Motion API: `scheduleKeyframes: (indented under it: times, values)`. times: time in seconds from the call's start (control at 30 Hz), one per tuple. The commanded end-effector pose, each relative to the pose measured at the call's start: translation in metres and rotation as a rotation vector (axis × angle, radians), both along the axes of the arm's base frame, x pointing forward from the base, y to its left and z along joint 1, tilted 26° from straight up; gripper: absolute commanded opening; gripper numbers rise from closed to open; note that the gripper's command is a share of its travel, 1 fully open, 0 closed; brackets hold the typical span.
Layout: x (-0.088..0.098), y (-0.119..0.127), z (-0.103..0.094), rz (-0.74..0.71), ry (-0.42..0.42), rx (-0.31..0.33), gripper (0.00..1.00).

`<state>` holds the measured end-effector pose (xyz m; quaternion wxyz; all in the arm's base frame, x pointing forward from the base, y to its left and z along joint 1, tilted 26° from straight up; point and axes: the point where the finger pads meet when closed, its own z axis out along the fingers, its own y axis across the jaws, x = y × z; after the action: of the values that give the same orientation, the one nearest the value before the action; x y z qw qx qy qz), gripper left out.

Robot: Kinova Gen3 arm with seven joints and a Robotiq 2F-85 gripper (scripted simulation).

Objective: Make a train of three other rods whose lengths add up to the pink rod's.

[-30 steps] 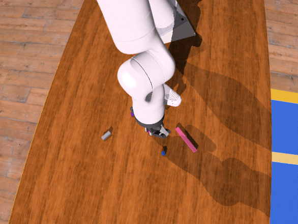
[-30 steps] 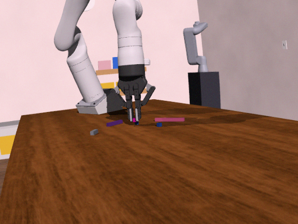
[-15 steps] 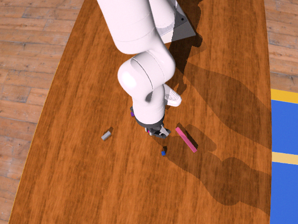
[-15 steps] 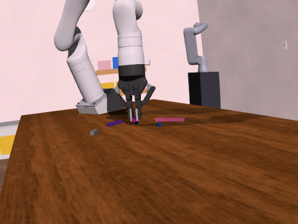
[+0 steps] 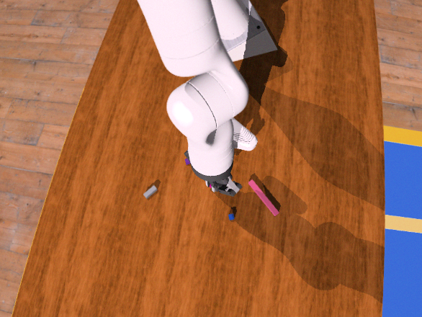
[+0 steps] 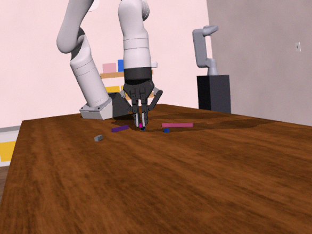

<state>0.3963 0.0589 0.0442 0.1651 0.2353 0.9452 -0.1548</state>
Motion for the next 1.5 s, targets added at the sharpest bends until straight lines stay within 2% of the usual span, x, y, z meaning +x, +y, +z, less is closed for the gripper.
scheduleKeyframes:
  times: [0.0, 1.47]
  values:
    - [0.000, 0.000, 0.000, 0.001, -0.001, 0.001, 0.05]
    - [0.003, -0.004, -0.010, 0.001, -0.001, 0.001, 0.05]
